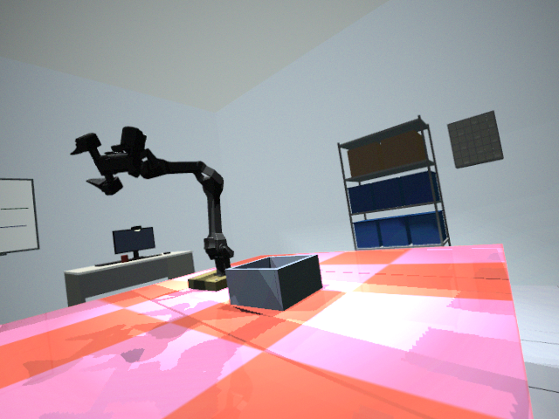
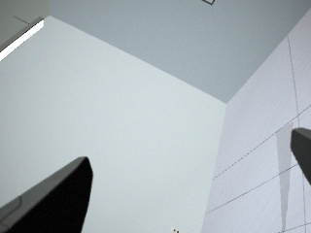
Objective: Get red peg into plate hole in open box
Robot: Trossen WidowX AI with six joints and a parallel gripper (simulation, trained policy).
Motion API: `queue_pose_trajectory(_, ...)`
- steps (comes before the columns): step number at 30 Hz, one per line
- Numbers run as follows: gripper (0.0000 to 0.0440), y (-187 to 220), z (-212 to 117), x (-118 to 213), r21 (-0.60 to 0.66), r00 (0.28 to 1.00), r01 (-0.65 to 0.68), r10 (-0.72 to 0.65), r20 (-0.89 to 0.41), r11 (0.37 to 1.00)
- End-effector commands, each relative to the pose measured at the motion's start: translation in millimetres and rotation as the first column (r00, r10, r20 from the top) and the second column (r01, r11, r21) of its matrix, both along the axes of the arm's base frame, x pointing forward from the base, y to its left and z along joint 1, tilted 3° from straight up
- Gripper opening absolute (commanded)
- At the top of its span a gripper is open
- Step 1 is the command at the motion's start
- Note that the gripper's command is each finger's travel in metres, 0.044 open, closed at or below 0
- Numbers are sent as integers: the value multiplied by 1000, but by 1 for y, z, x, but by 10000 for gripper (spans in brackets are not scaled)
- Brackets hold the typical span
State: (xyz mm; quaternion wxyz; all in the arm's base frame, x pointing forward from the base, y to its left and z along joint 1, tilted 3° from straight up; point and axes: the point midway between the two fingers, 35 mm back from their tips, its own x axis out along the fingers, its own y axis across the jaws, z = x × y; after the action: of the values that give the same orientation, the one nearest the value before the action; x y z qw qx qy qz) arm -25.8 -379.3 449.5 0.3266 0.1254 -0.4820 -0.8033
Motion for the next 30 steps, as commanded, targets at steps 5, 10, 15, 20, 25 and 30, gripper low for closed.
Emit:
queue_pose_trajectory(5,440,-13,-34,58,172,983,-163,175,-54,971)
queue_pose_trajectory(10,440,-12,-57,99,289,950,-267,301,-82,920)
queue_pose_trajectory(15,440,-5,-78,140,399,898,-358,428,-100,844)
queue_pose_trajectory(20,440,10,-99,180,502,828,-433,551,-108,749)
queue_pose_trajectory(25,440,32,-118,217,595,739,-490,665,-105,638)
queue_pose_trajectory(30,440,60,-136,250,677,635,-527,768,-89,514)
